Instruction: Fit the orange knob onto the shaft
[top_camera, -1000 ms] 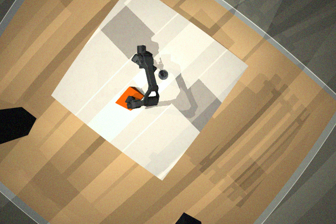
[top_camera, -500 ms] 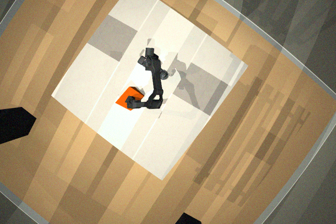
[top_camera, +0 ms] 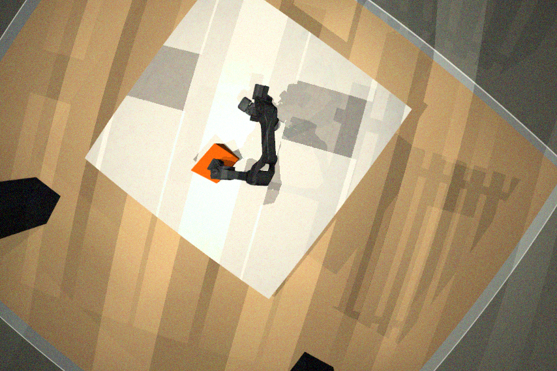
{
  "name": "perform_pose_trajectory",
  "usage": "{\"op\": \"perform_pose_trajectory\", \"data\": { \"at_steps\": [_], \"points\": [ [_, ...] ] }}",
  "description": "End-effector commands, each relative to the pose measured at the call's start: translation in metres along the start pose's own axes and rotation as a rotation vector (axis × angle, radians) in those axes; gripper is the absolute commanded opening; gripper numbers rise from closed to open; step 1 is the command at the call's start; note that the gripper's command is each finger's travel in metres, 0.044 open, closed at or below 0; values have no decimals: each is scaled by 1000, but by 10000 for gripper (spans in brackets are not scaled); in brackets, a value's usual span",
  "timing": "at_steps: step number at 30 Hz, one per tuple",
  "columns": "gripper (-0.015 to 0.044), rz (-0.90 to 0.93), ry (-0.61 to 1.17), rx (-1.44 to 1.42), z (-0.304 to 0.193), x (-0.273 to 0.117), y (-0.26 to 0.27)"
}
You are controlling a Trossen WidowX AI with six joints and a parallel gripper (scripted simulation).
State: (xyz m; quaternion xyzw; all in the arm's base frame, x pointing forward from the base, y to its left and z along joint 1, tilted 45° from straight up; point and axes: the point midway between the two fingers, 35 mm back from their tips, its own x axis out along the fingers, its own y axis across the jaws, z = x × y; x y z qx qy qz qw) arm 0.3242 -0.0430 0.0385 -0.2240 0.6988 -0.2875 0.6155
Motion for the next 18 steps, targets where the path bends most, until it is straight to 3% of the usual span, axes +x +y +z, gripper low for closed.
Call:
{"op": "perform_pose_trajectory", "data": {
  "at_steps": [1, 18],
  "points": [
    [0, -10, -7, 4, 2, 2, -16],
    [0, -37, 1, 3, 1, 14, -58]
  ]
}}
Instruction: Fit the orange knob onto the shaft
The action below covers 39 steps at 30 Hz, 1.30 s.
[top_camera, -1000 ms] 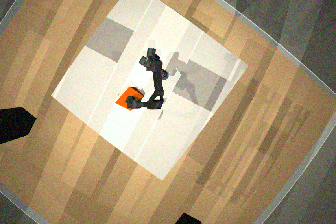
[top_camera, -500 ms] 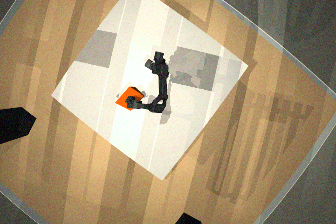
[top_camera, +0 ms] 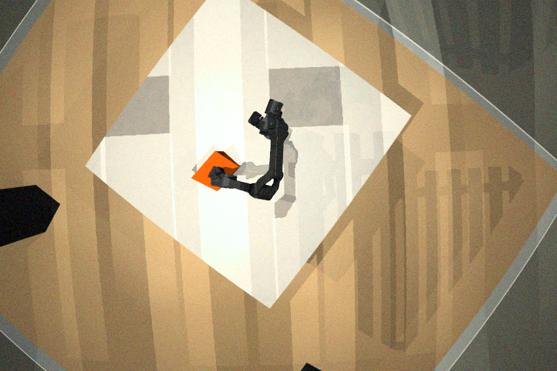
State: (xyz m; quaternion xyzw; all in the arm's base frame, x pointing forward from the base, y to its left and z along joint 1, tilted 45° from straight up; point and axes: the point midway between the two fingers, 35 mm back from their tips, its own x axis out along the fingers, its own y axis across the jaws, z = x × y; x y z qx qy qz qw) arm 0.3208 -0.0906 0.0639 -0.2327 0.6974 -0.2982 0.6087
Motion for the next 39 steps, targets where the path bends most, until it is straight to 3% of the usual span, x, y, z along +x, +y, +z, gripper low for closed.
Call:
{"op": "perform_pose_trajectory", "data": {
  "at_steps": [1, 10, 39],
  "points": [
    [0, -7, -7, 1, 0, 1, -6],
    [0, -8, -7, 1, 0, 25, -6],
    [0, -8, -7, 3, 0, 23, -6]
  ]
}}
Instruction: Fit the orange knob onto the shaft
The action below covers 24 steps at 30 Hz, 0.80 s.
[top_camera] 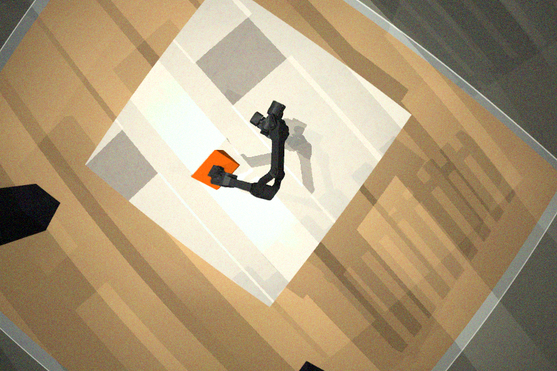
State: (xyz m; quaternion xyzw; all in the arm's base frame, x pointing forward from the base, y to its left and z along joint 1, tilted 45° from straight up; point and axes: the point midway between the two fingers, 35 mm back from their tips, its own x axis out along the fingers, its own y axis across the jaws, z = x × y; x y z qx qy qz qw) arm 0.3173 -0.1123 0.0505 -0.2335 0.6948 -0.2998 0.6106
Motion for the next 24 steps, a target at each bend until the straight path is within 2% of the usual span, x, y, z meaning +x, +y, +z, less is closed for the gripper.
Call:
{"op": "perform_pose_trajectory", "data": {
  "at_steps": [1, 6, 11, 24],
  "points": [
    [0, -5, -1, 0, -1, -3, 0],
    [0, -4, -1, -26, 0, -4, 0],
    [0, -5, -1, -199, 0, -4, 0],
    [0, -5, -1, -210, 0, 0, -1]
  ]
}}
